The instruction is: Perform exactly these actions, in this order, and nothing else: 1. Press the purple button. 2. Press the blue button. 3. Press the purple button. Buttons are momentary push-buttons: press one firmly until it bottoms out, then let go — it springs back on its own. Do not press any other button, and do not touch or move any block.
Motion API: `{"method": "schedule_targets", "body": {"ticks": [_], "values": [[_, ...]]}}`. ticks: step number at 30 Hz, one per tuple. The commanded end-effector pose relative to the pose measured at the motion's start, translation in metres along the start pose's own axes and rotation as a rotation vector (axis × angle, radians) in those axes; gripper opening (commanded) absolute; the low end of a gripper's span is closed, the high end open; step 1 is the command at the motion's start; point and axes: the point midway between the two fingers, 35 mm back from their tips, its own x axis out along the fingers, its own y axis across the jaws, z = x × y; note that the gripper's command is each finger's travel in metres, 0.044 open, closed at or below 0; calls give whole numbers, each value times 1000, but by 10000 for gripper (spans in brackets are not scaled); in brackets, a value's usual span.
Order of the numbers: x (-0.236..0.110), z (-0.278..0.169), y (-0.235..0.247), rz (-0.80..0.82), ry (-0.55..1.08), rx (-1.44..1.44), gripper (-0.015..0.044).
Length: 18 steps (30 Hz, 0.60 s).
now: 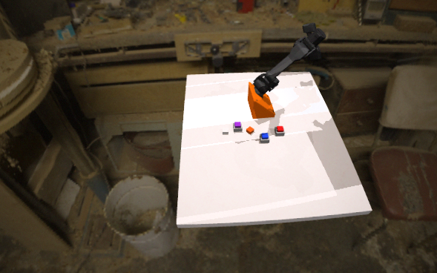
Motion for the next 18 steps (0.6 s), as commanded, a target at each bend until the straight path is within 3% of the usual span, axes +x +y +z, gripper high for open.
{"method": "schedule_targets", "body": {"ticks": [1, 11, 18], "values": [[2, 1, 0, 9, -1, 2, 400], [98, 17, 56, 546, 7, 172, 400], [123, 11, 145, 941, 123, 390, 400]]}}
